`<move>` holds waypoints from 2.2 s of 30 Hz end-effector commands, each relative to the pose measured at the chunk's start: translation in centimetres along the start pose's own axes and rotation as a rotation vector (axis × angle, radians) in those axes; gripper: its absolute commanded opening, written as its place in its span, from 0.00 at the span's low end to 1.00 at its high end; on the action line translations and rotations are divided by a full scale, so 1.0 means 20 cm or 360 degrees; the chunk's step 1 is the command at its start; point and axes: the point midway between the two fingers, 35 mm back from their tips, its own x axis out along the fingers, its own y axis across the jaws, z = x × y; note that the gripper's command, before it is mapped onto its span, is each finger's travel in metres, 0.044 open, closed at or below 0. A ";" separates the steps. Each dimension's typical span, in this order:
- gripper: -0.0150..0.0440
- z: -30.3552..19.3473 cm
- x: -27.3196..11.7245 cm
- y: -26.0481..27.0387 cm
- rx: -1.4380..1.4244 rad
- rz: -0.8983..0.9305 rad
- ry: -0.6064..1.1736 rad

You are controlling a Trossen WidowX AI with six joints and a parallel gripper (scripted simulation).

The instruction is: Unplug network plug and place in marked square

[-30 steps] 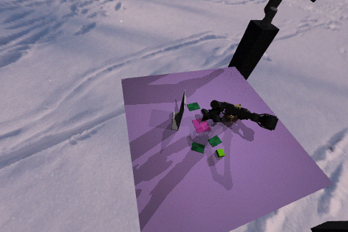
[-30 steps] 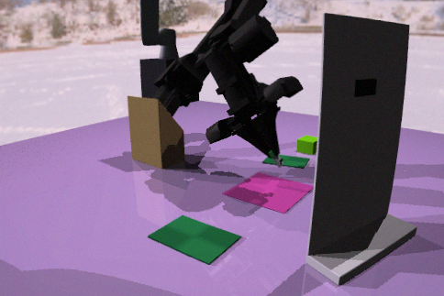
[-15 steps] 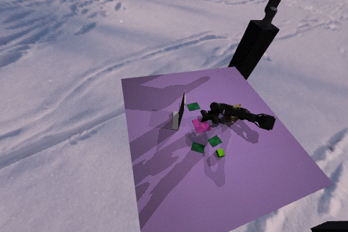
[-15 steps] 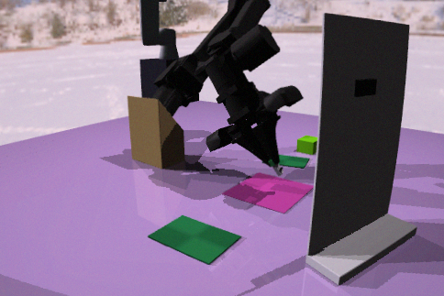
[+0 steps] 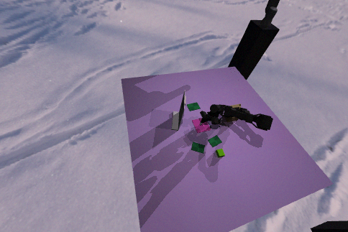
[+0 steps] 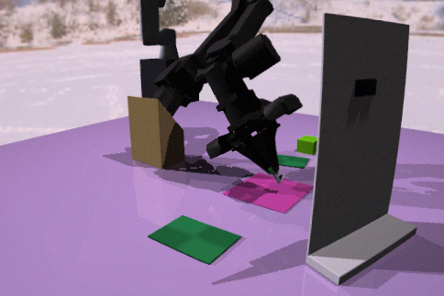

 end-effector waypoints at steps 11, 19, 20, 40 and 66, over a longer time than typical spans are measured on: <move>0.25 0.01 0.05 0.06 0.0015 0.0003 -0.0001; 0.25 0.01 0.06 0.06 0.0016 0.0001 -0.0004; 0.25 0.01 0.06 0.06 0.0016 0.0001 -0.0004; 0.48 0.02 0.07 0.06 0.0010 -0.0002 -0.0008; 0.52 0.01 -0.02 0.06 0.0011 0.0003 -0.0002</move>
